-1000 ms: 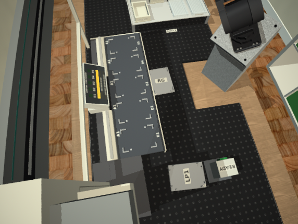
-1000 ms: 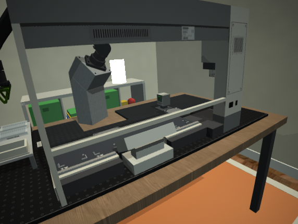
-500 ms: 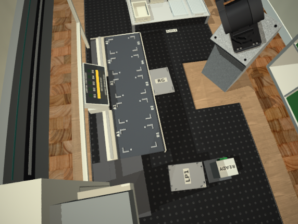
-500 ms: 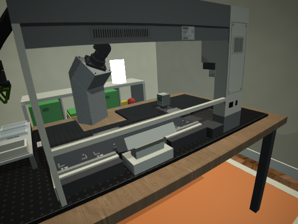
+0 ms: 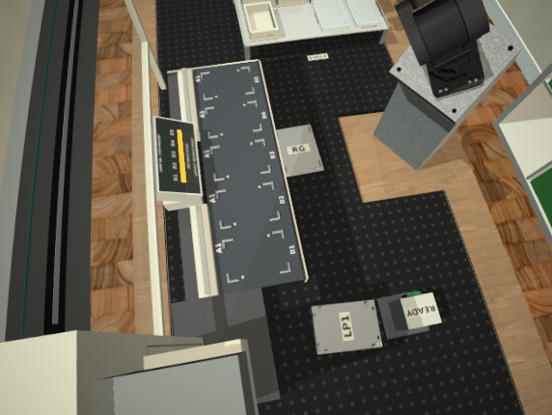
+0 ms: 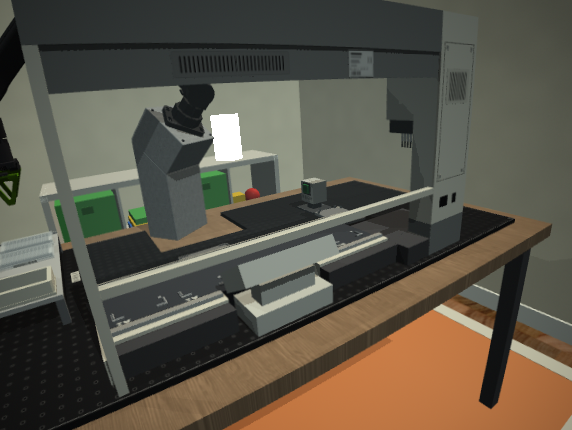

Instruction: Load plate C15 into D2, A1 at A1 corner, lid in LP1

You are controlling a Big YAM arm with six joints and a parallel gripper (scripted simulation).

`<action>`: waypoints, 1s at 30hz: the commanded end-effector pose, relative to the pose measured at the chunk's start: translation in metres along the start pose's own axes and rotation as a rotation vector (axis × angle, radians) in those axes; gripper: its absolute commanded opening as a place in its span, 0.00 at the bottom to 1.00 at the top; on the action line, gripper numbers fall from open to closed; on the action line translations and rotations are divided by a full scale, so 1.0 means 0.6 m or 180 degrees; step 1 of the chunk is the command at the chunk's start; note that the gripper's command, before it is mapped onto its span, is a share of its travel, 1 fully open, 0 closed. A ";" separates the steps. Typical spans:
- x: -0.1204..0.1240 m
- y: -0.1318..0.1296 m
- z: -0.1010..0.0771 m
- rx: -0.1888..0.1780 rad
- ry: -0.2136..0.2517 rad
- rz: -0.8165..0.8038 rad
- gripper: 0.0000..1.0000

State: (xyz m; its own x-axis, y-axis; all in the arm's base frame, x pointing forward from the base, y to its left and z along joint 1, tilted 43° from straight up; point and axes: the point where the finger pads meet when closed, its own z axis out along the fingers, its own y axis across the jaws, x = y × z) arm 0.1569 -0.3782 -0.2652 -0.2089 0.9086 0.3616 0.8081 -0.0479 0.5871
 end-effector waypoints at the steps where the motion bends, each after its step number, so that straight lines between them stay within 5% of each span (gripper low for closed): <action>1: -0.023 0.045 -0.032 0.0019 -0.0166 -0.0018 1.00; 7: -0.027 0.060 -0.048 -0.0016 -0.0227 0.0060 1.00; 12: -0.022 0.118 -0.030 0.0009 -0.0160 -0.0019 1.00; 30: -0.030 0.101 -0.034 -0.0001 -0.0167 0.0017 1.00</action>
State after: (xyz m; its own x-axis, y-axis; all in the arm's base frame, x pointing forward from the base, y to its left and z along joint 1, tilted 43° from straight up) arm 0.2011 -0.3862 -0.2322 -0.1981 0.9118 0.3596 0.8133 -0.0519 0.5795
